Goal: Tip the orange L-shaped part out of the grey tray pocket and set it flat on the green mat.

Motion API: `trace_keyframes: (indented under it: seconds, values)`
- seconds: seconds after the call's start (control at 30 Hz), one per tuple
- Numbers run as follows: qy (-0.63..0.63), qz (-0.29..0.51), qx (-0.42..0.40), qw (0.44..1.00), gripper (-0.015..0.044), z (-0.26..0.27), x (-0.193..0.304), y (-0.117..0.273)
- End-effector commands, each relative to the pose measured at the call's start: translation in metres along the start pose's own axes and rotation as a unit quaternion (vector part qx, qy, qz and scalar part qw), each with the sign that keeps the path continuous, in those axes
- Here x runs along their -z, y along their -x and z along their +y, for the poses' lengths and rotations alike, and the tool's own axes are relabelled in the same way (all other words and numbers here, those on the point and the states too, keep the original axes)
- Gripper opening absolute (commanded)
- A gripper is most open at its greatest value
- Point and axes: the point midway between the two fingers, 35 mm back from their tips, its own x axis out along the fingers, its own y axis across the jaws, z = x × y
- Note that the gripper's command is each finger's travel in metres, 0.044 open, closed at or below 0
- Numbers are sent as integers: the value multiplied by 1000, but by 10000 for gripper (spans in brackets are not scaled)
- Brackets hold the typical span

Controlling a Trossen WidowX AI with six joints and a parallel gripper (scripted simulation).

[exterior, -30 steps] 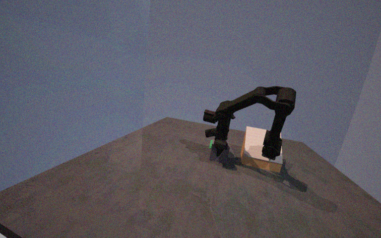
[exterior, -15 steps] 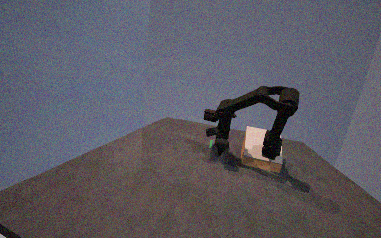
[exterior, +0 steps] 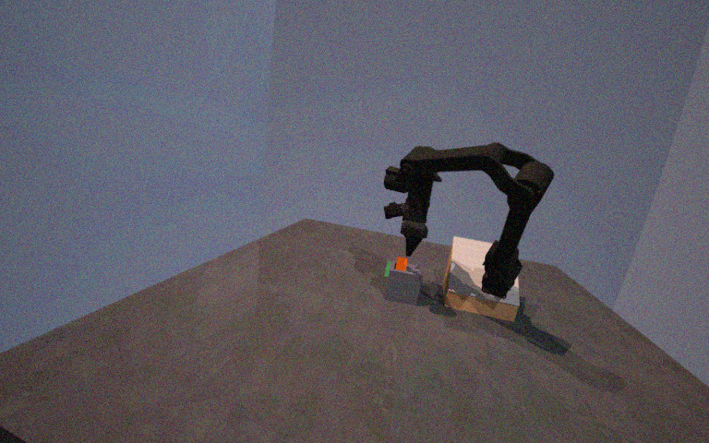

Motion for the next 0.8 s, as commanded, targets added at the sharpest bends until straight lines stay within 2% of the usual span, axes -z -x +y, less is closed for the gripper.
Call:
trace_keyframes:
  seconds: [0.0, 0.77]
  values:
    - [4, 2, 1, 1000, 180, 0, 0, 5]
    - [0, 4, -2, 1000, 180, 0, 1, 1]
